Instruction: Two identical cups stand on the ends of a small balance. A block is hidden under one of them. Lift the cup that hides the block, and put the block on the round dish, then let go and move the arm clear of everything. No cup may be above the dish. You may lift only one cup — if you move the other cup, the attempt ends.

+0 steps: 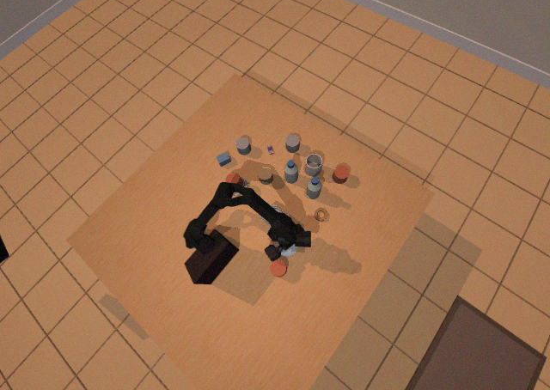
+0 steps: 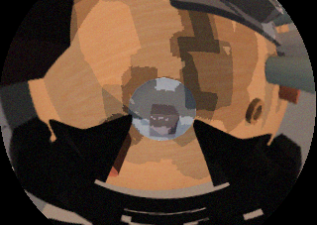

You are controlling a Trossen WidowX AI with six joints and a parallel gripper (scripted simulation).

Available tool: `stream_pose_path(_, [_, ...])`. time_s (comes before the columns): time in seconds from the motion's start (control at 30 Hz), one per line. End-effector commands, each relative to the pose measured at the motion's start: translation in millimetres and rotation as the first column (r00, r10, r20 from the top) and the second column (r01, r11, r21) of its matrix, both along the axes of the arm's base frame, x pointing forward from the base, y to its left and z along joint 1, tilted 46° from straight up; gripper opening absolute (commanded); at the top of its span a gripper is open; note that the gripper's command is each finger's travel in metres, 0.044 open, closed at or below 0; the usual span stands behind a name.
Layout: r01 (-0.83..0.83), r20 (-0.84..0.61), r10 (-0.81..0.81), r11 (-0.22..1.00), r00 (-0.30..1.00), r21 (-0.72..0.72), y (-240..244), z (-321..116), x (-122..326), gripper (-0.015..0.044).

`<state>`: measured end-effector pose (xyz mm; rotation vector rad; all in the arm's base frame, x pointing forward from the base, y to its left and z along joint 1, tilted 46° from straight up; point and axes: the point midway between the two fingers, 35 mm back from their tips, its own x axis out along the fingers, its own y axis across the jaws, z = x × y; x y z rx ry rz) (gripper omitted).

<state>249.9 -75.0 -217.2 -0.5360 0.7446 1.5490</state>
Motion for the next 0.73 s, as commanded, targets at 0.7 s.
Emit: stream_pose_path(0.7, [0.007,-0.005,-0.007,1.0,1.0,-0.001,-68.1,72.3,9.0,0.044])
